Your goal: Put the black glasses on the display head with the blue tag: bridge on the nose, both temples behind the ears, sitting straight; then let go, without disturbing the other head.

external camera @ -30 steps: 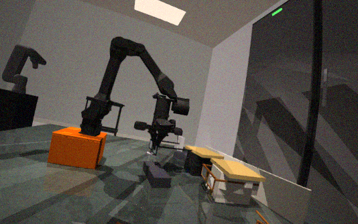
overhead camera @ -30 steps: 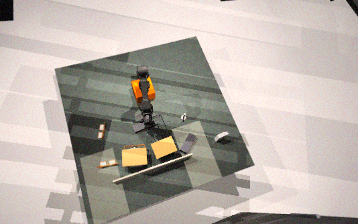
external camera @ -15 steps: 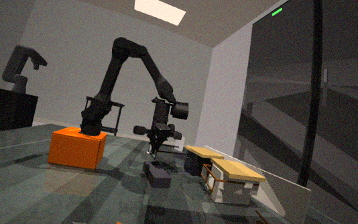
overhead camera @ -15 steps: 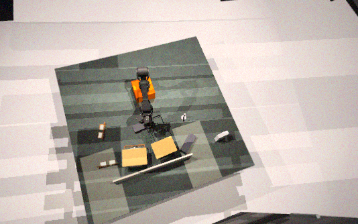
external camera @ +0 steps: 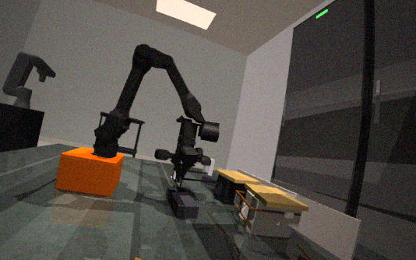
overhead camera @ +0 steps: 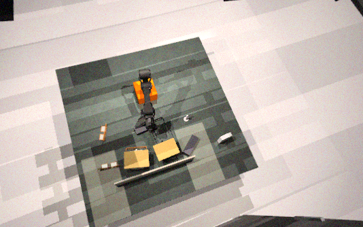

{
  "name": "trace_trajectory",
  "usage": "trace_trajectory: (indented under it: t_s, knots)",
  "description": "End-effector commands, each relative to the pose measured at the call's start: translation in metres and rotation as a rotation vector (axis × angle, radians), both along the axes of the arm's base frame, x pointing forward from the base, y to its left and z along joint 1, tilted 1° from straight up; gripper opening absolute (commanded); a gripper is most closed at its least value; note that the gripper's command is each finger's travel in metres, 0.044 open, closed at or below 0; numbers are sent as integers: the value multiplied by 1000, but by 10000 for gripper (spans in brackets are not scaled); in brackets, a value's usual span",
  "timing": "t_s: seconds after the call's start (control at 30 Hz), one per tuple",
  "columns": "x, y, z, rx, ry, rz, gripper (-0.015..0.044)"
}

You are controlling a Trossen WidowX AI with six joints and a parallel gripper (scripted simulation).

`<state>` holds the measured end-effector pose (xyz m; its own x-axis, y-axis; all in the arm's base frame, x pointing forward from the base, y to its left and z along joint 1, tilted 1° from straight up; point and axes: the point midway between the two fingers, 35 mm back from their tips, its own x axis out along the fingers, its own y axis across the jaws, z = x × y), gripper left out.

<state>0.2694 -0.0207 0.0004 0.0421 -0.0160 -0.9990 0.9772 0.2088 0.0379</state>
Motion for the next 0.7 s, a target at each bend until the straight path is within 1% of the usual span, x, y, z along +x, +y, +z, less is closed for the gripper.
trace_trajectory:
  t_s: [0.0, 0.67]
  knots:
    - [7, 1, 0, -2, -10, 1, 0]
    - [33, 6, 0, -1, -16, 1, 0]
